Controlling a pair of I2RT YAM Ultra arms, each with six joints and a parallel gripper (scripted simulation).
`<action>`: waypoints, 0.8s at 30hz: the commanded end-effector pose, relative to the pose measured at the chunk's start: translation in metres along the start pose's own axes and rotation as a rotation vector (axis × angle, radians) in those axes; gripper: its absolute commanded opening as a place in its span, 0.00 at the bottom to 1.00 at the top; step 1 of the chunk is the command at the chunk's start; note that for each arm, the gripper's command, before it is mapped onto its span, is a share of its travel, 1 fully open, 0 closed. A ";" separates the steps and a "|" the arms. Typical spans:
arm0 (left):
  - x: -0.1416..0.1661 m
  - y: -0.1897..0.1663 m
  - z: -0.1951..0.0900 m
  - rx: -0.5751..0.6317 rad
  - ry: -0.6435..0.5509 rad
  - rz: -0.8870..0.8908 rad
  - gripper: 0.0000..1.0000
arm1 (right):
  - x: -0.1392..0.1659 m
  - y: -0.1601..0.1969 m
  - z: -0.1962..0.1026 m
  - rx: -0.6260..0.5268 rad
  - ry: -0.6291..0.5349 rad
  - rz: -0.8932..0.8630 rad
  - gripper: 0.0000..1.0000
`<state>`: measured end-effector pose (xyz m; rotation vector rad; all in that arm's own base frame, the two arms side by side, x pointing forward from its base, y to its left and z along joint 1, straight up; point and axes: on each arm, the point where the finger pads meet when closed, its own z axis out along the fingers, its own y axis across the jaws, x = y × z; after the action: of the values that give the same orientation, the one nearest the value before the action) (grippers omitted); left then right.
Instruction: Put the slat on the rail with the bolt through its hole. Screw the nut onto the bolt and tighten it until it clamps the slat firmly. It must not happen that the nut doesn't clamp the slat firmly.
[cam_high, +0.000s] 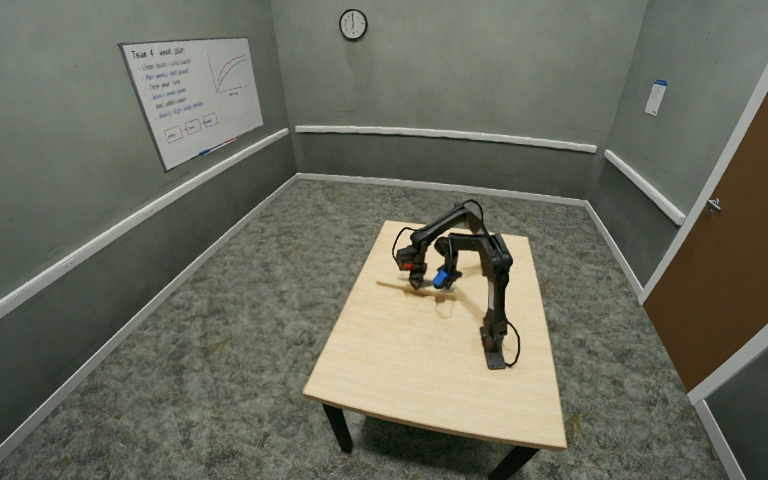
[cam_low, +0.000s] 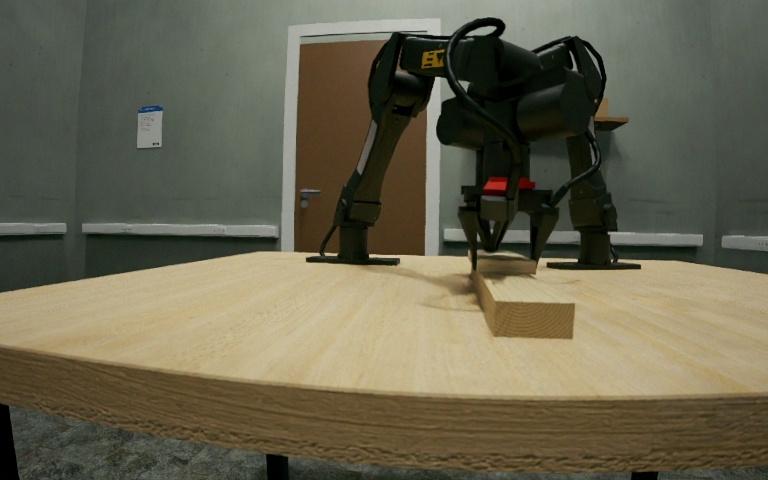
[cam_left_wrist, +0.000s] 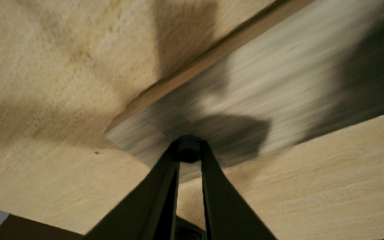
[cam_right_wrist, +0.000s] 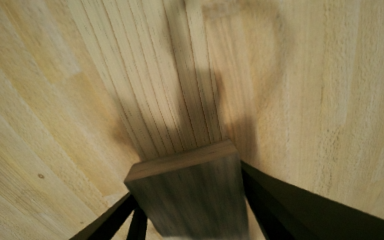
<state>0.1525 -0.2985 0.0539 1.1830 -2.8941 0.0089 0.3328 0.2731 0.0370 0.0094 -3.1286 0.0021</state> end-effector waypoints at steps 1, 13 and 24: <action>-0.001 0.005 -0.003 -0.016 -0.005 0.008 0.12 | -0.002 0.001 -0.005 -0.008 -0.012 0.001 0.72; -0.002 0.007 -0.003 -0.014 -0.007 0.388 0.12 | -0.002 0.001 -0.005 -0.008 -0.012 0.001 0.72; -0.002 0.007 -0.003 -0.012 -0.007 0.749 0.12 | -0.002 0.001 -0.005 -0.008 -0.012 0.001 0.72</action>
<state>0.1524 -0.2977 0.0538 0.2549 -3.1192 0.0104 0.3328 0.2731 0.0370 0.0094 -3.1287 0.0024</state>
